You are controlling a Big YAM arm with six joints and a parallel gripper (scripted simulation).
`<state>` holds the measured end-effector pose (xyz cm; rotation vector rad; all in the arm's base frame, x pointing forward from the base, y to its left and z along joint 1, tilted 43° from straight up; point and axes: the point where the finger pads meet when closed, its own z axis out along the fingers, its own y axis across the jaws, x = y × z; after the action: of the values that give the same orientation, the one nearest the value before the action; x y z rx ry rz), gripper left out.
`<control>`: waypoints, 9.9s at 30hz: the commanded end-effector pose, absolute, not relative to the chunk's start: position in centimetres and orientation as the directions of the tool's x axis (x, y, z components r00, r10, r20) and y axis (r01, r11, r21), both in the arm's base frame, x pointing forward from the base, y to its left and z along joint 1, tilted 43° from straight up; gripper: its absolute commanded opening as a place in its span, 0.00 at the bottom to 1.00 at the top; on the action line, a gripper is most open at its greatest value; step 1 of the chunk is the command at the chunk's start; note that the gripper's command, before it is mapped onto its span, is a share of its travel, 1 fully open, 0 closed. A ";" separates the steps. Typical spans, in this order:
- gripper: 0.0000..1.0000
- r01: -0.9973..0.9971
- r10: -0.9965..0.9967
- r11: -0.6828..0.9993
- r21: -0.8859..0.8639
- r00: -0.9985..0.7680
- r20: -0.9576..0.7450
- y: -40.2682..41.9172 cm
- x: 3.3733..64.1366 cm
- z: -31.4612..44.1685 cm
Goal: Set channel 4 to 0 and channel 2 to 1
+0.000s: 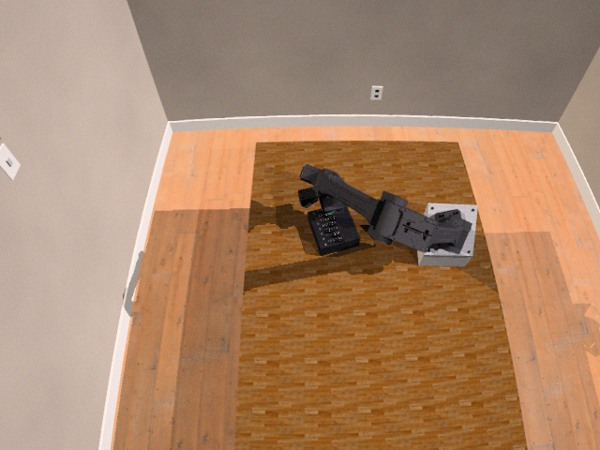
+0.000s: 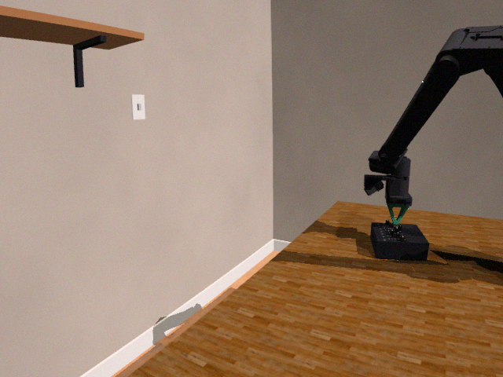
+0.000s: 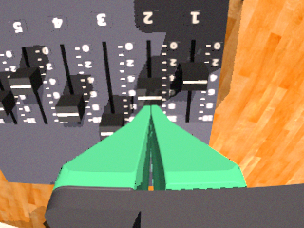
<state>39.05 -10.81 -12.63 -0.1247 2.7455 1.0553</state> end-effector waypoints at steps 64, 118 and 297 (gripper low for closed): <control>0.00 -0.181 -0.025 0.746 0.641 -0.969 -0.244 -11.1 41.8 -12.3; 0.00 -0.180 -0.024 0.745 0.642 -0.970 -0.243 -11.0 43.3 -11.9; 0.00 -0.165 -0.020 0.741 0.651 -0.974 -0.225 -9.3 36.5 -8.4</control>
<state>36.40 -10.06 -7.84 -0.1425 2.7351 1.0423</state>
